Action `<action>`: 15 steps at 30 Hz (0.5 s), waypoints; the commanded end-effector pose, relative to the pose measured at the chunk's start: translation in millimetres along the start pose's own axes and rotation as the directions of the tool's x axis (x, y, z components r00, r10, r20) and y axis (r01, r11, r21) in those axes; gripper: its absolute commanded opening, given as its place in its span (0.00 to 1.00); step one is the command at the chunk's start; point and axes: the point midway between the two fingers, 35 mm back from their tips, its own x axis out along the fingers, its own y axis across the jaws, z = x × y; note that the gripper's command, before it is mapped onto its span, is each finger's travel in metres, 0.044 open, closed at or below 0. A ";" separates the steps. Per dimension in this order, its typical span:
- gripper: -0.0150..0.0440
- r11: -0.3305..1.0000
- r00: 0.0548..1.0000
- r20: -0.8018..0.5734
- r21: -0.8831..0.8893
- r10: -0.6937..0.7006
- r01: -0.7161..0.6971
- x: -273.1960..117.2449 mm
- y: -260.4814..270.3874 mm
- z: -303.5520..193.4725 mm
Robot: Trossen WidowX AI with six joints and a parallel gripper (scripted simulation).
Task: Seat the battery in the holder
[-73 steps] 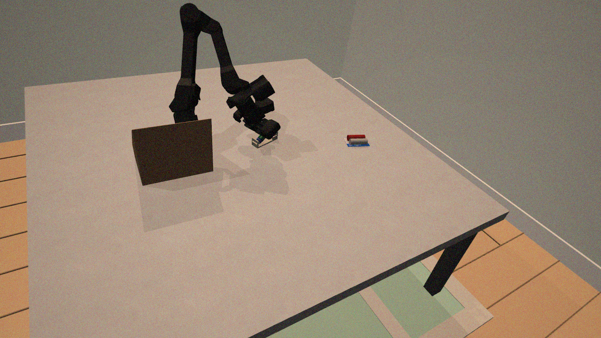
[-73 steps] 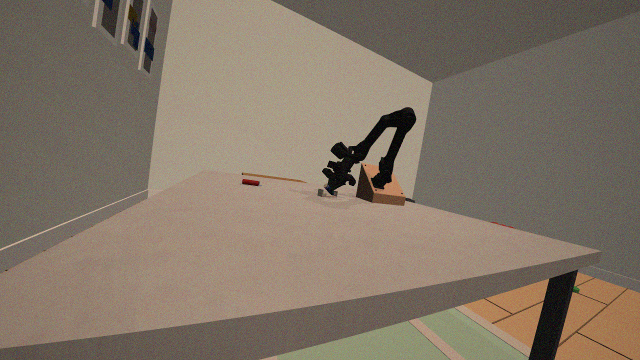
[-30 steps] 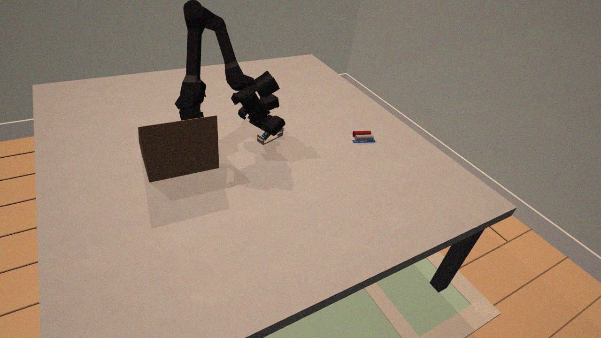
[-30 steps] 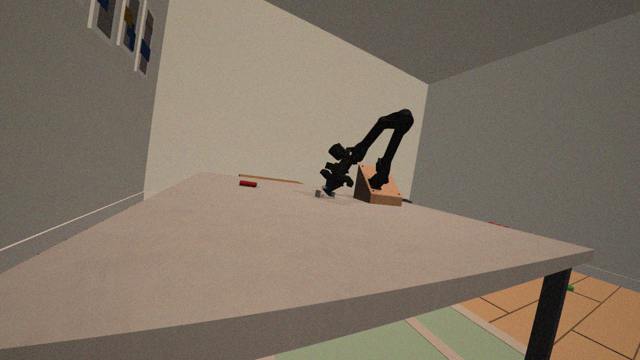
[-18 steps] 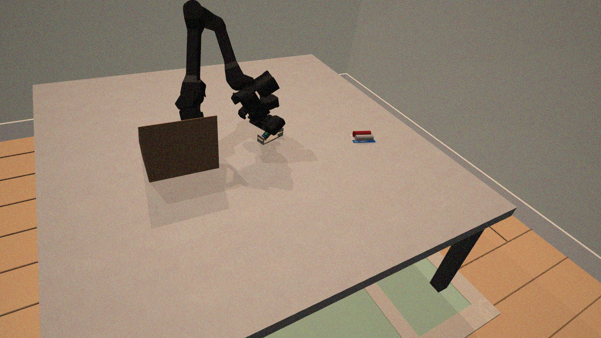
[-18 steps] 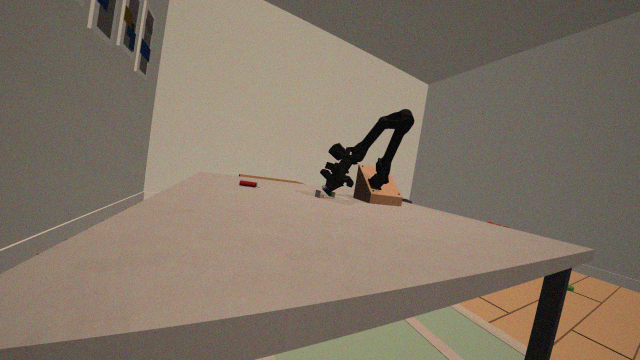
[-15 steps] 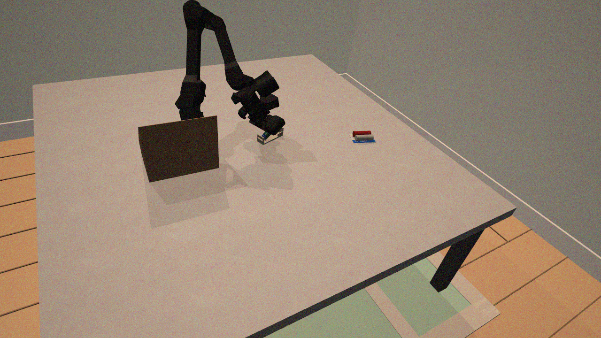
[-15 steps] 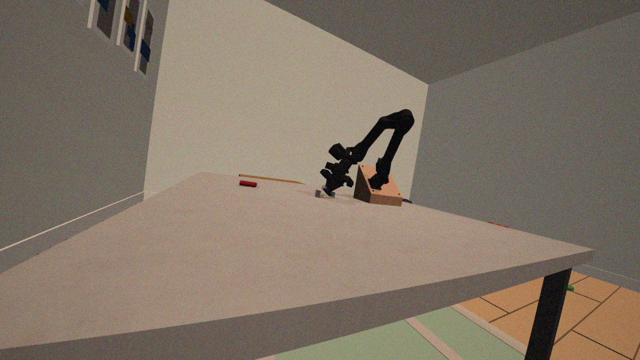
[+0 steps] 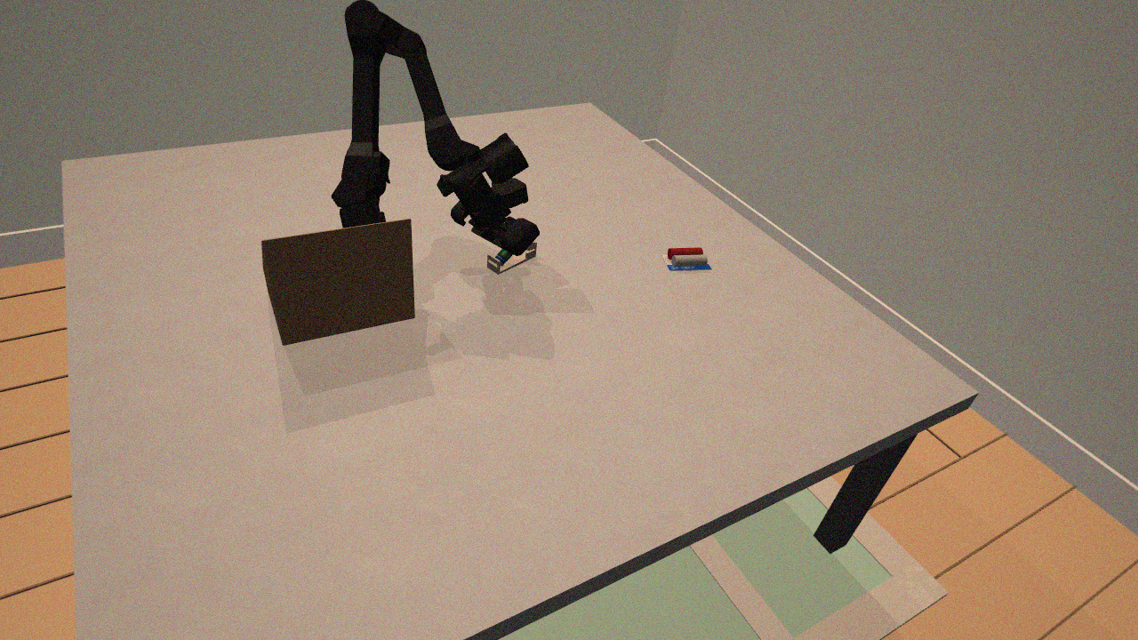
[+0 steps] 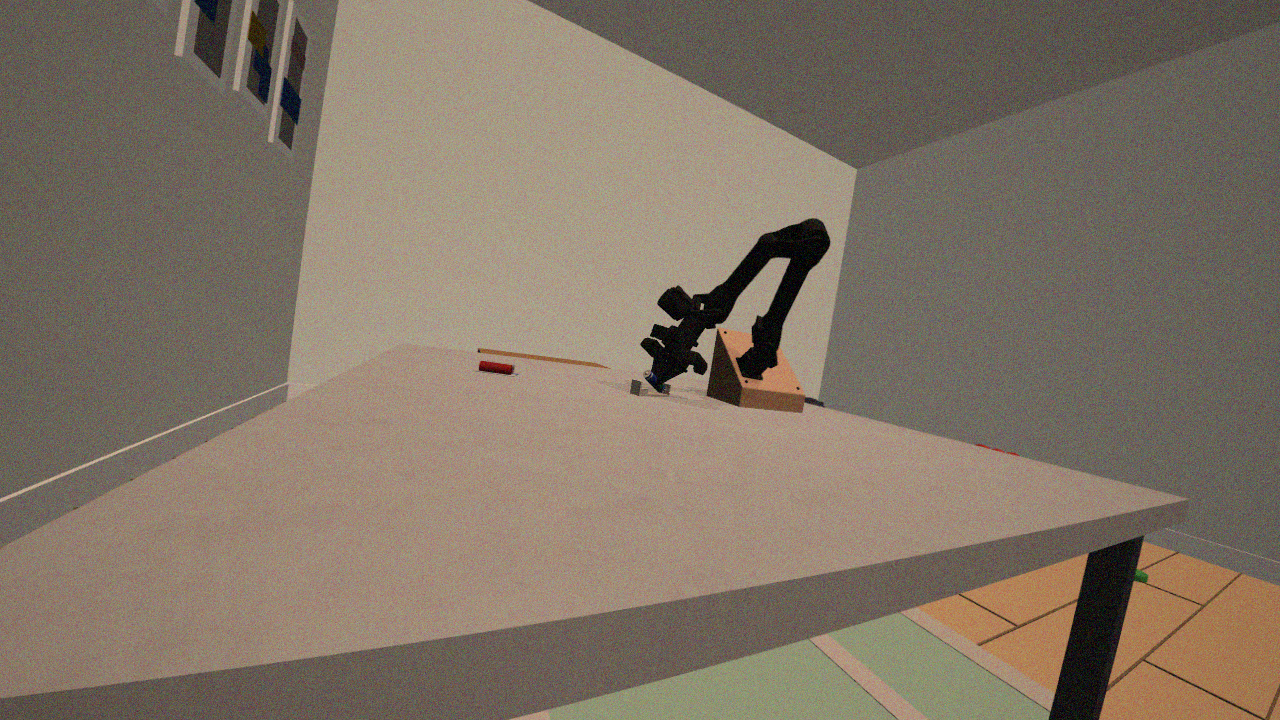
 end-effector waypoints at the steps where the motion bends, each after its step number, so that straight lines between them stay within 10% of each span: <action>1: 0.37 1.000 1.000 -0.016 0.017 -0.009 0.009 -0.2 0.6 -5.0; 15: 0.37 1.000 1.000 -0.023 0.017 -0.017 0.017 -0.2 0.8 -5.0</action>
